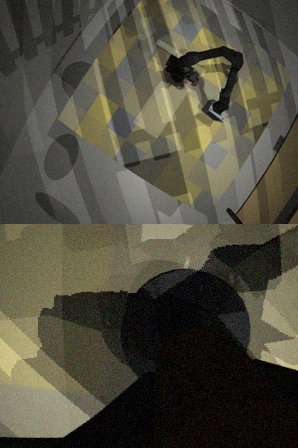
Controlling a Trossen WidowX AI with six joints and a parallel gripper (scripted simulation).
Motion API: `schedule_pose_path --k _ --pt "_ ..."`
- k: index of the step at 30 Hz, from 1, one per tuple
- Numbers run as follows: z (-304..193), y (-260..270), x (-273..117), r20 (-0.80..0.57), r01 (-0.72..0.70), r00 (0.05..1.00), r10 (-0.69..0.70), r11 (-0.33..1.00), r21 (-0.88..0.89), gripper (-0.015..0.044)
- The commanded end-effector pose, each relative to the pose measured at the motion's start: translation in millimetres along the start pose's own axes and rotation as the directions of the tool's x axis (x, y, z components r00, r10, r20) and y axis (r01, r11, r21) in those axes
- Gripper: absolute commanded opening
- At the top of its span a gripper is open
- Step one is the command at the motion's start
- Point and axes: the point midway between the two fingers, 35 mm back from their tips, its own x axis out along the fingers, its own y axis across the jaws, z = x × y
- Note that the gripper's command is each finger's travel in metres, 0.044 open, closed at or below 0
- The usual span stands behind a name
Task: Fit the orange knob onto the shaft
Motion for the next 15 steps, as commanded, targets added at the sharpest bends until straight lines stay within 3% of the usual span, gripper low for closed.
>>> schedule_pose_path --k 1,15 --pt "1.3 -1.5 -1.3 0.001 -0.004 1.000 0.004 1.000 0.004 0.0000" --pt "0.9 0.9 -1.5 0.001 -0.004 1.000 0.004 1.000 0.005 0.0000"
